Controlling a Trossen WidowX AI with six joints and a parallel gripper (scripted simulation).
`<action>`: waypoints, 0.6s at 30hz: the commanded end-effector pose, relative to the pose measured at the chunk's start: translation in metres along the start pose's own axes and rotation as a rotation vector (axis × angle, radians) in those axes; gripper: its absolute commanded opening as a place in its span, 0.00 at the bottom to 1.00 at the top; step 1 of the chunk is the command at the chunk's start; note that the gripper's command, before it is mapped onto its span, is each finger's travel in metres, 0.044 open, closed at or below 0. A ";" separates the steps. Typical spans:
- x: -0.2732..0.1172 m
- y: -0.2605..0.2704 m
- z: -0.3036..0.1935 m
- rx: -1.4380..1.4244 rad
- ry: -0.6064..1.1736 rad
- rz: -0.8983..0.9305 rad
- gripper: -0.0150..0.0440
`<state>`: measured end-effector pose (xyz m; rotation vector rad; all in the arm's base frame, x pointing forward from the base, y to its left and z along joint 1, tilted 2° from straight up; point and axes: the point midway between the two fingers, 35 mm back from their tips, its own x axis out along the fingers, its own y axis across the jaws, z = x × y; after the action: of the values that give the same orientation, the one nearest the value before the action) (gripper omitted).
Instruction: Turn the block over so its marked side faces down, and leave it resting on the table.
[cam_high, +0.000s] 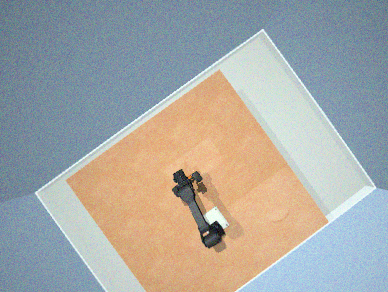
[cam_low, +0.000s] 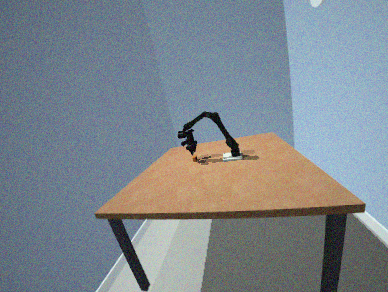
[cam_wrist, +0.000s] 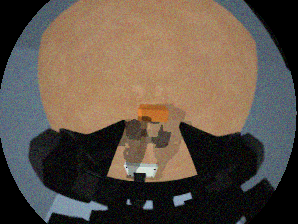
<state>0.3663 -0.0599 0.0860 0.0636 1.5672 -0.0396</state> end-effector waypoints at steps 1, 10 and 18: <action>0.013 -0.001 0.000 0.003 0.000 -0.003 1.00; 0.021 -0.001 0.001 0.003 0.000 -0.004 1.00; 0.034 -0.001 0.001 0.003 0.000 -0.003 1.00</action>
<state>0.3673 -0.0602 0.0595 0.0622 1.5606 -0.0409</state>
